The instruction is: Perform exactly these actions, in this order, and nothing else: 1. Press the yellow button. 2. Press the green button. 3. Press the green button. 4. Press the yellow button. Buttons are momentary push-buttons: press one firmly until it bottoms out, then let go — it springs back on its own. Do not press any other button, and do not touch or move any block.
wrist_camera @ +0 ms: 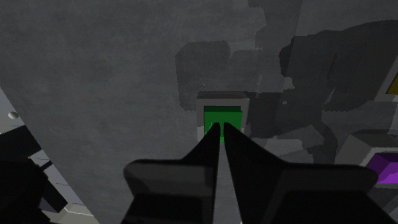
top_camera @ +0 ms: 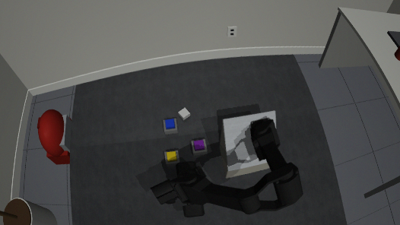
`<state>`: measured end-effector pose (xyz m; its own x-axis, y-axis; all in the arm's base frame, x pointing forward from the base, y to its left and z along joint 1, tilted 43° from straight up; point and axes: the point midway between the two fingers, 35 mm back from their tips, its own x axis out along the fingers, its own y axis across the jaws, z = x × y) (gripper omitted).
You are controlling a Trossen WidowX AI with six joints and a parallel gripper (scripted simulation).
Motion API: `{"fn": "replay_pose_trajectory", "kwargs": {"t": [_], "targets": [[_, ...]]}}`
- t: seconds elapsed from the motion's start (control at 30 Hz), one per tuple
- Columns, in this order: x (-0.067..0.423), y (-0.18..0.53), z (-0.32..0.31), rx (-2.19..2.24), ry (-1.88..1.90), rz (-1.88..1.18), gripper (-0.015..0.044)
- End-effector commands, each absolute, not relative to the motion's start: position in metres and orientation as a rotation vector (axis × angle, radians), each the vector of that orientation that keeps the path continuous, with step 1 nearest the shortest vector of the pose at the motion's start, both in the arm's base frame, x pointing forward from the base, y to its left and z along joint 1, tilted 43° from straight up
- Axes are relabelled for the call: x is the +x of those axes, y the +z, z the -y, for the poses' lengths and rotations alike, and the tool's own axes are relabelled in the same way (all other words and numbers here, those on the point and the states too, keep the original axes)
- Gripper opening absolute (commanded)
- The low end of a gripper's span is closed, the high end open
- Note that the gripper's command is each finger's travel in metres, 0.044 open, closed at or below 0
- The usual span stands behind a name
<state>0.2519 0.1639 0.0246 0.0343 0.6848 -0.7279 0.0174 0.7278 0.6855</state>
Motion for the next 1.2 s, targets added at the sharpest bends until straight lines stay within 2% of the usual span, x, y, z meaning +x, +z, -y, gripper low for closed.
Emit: {"fn": "replay_pose_trajectory", "kwargs": {"t": [0.0, 0.6, 0.77, 1.17], "targets": [[0.251, 0.020, -0.167, 0.612, 0.560, -1.467, 0.0020], [0.251, 0.020, -0.167, 0.612, 0.560, -1.467, 0.0020], [0.250, 0.044, -0.145, 0.611, 0.559, -1.466, 0.0020], [0.251, 0.035, -0.153, 0.610, 0.559, -1.467, 0.0020]]}}
